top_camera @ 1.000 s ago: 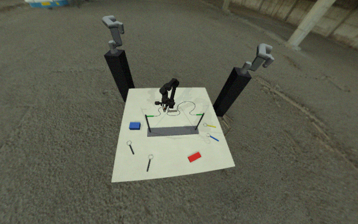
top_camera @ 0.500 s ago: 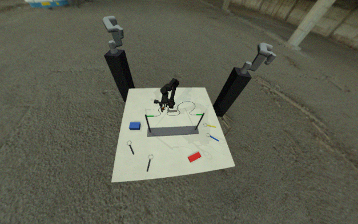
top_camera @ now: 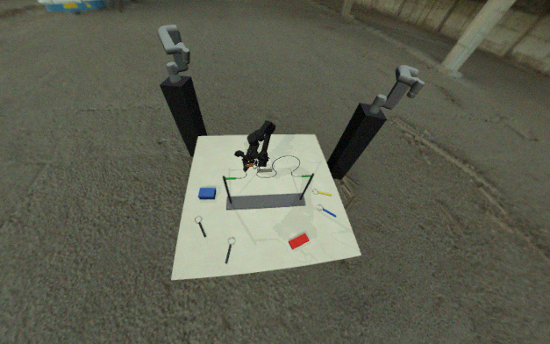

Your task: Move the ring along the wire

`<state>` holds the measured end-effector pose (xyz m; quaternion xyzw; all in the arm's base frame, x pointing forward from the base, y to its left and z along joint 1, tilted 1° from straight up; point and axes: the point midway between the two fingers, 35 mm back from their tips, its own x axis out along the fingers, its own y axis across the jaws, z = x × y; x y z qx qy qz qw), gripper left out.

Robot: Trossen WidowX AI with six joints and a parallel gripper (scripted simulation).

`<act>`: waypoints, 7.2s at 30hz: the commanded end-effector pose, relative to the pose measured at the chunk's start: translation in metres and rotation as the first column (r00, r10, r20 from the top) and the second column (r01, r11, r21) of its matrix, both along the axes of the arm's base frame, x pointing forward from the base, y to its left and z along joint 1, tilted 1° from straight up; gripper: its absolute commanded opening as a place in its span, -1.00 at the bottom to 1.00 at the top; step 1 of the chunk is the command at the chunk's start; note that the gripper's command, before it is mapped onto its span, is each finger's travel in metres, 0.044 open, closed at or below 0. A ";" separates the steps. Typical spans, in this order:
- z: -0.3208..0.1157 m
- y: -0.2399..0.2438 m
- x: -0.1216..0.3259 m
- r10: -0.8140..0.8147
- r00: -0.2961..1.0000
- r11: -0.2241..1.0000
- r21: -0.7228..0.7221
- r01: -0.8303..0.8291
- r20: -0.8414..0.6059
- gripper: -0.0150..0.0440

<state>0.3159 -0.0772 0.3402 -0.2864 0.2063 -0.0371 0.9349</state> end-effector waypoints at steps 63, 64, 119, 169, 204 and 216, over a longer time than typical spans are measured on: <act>0.070 -0.030 0.005 0.144 0.974 0.241 -0.960 0.139 0.178 -1.00; 0.071 -0.030 0.005 0.148 0.973 0.220 -0.965 0.143 0.178 -1.00; -0.063 -0.034 0.005 0.025 0.995 0.833 -0.552 0.034 0.100 -1.00; -0.147 0.096 -0.019 0.013 0.996 0.902 0.431 0.027 -0.089 -1.00; -0.146 0.152 -0.030 0.033 0.992 0.799 0.599 0.045 -0.119 -1.00; -0.139 0.186 -0.036 0.059 0.987 0.658 0.750 0.072 -0.146 -1.00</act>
